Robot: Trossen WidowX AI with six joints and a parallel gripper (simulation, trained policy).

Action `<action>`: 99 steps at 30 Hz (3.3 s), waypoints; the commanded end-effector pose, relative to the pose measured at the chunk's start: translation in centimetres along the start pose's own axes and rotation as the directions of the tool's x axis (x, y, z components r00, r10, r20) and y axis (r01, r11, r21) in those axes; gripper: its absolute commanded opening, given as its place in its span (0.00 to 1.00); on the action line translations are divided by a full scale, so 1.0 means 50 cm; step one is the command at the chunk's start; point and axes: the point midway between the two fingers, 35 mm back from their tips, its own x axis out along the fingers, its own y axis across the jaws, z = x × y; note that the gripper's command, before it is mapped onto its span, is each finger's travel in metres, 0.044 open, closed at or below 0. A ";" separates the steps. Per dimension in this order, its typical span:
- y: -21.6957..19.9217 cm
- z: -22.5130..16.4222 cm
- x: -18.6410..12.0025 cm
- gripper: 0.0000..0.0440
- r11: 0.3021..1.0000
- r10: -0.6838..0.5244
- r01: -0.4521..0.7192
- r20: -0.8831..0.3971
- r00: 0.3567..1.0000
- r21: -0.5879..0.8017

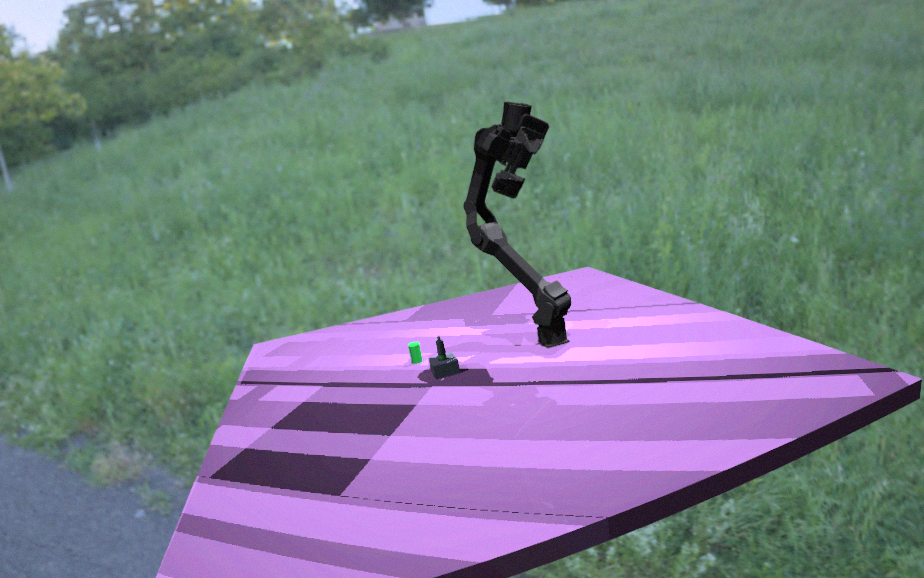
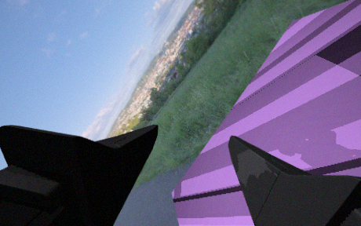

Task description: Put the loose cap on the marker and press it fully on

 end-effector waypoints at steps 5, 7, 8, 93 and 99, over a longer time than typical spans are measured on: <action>0.004 -0.014 0.015 0.72 0.999 -0.050 0.050 0.006 0.999 0.018; 0.005 -0.017 0.020 0.72 0.998 -0.064 0.064 0.009 0.998 0.024; 0.006 -0.018 0.022 0.72 0.997 -0.071 0.071 0.011 0.997 0.027; -0.093 0.034 0.258 0.74 0.706 -0.600 0.514 0.026 0.800 0.487; -0.109 0.048 0.269 0.75 0.669 -0.624 0.523 0.017 0.781 0.528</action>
